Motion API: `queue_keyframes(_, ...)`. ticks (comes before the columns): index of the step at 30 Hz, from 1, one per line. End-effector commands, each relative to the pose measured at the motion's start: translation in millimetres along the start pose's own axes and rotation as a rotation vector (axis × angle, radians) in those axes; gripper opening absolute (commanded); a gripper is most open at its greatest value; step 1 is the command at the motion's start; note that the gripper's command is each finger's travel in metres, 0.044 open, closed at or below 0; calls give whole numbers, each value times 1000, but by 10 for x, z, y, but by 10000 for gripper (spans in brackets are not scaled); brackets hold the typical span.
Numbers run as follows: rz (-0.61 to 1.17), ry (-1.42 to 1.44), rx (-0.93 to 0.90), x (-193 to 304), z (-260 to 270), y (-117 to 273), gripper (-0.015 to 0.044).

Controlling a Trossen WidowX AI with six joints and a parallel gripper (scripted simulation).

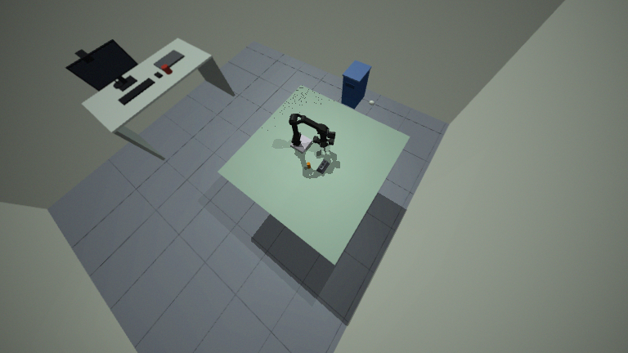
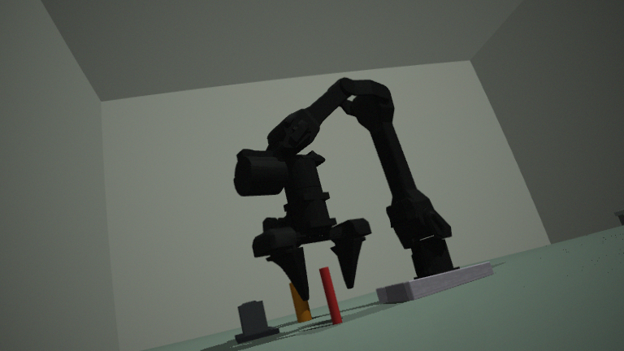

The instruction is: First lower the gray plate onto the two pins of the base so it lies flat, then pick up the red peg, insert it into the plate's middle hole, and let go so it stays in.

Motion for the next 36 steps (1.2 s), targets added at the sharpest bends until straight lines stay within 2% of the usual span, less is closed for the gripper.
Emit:
queue_keyframes(1,4,-5,1,4,-5,-13,282)
queue_keyframes(10,4,-5,1,4,-5,-13,46)
queue_keyframes(17,4,-5,1,4,-5,-13,0)
queue_keyframes(23,4,-5,1,5,11,62,0)
queue_keyframes(36,4,-5,1,8,54,472,0)
Point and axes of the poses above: the point midway between the two fingers, 35 mm back from their tips, its own y axis back along the fingers, its own z axis across the jaws, x = y × z, the point moved 9 cm from there along y, back along the fingers, and after that the axes turned 3 degrees about -y, right-handed, at the moved point
